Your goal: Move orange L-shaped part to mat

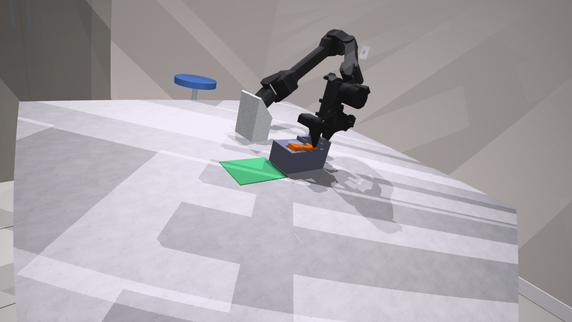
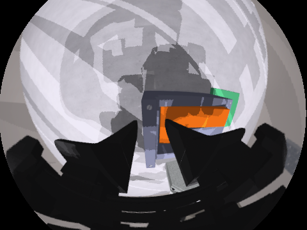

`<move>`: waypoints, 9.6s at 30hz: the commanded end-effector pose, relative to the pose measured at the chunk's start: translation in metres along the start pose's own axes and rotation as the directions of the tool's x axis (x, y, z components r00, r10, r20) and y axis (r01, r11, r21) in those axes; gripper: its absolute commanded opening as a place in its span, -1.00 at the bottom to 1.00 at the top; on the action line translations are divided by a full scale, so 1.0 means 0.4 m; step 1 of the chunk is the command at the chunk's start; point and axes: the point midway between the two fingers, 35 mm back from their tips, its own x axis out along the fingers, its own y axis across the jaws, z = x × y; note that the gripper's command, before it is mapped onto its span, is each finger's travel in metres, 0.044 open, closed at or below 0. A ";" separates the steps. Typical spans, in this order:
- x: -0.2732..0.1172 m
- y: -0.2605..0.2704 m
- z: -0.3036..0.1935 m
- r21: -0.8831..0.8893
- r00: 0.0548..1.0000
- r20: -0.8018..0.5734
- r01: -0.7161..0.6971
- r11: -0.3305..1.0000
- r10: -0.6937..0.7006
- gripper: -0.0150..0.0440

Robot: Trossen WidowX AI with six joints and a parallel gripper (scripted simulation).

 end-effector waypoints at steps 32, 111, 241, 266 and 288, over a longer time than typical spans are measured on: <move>0.052 0.003 -0.005 0.000 1.000 -0.004 -0.005 1.000 0.005 0.12; -0.219 -0.195 0.017 -1.000 1.000 -0.009 -0.009 0.011 -0.002 0.46; -0.243 -0.196 0.018 -1.000 1.000 -0.010 -0.009 0.011 -0.003 -0.49; -0.245 -0.378 -0.006 -1.000 1.000 -0.009 -0.009 0.011 -0.007 -0.49; -0.249 -0.611 -0.026 -1.000 1.000 -0.008 -0.008 0.011 -0.013 -0.49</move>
